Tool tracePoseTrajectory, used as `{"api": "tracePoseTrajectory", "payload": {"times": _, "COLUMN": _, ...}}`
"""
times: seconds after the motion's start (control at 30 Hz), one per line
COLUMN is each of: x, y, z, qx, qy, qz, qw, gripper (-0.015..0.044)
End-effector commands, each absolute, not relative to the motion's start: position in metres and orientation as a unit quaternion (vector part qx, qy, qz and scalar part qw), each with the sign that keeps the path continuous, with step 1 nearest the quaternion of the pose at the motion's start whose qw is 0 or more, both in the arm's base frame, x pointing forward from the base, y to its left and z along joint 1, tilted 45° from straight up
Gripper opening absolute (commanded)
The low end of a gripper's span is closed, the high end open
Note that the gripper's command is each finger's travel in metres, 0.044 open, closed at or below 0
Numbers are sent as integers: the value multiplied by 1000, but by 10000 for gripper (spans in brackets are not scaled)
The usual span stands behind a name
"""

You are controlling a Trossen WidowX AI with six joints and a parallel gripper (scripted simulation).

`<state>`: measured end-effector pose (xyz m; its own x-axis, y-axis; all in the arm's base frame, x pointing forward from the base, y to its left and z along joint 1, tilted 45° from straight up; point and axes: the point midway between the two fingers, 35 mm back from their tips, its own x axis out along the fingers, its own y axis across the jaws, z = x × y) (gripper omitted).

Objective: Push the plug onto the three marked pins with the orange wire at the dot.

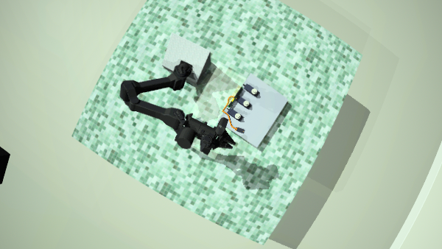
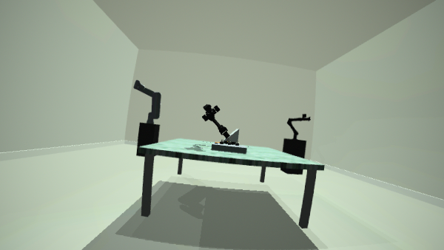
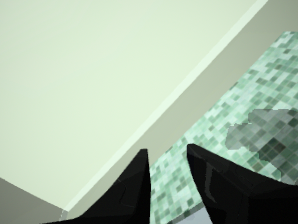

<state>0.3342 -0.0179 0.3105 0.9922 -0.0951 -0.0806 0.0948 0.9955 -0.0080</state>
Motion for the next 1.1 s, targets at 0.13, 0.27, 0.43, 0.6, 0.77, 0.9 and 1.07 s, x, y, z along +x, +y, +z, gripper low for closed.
{"api": "tracePoseTrajectory", "payload": {"times": 0.13, "x": 362, "y": -34, "z": 269, "qx": -27, "qy": 170, "qz": -101, "qw": 980, "gripper": 115}}
{"api": "tracePoseTrajectory", "payload": {"times": 0.27, "x": 371, "y": -42, "z": 250, "qx": -43, "qy": 229, "qz": -125, "qw": 965, "gripper": 115}}
{"api": "tracePoseTrajectory", "payload": {"times": 0.43, "x": 379, "y": -52, "z": 227, "qx": -67, "qy": 301, "qz": -152, "qw": 939, "gripper": 115}}
{"api": "tracePoseTrajectory", "payload": {"times": 0.6, "x": 383, "y": -62, "z": 205, "qx": -95, "qy": 370, "qz": -176, "qw": 907, "gripper": 115}}
{"api": "tracePoseTrajectory", "payload": {"times": 0.77, "x": 384, "y": -71, "z": 184, "qx": -127, "qy": 436, "qz": -197, "qw": 869, "gripper": 115}}
{"api": "tracePoseTrajectory", "payload": {"times": 0.9, "x": 384, "y": -78, "z": 169, "qx": -155, "qy": 486, "qz": -210, "qw": 834, "gripper": 115}}
{"api": "tracePoseTrajectory", "payload": {"times": 1.07, "x": 382, "y": -87, "z": 152, "qx": -193, "qy": 545, "qz": -223, "qw": 785, "gripper": 115}}
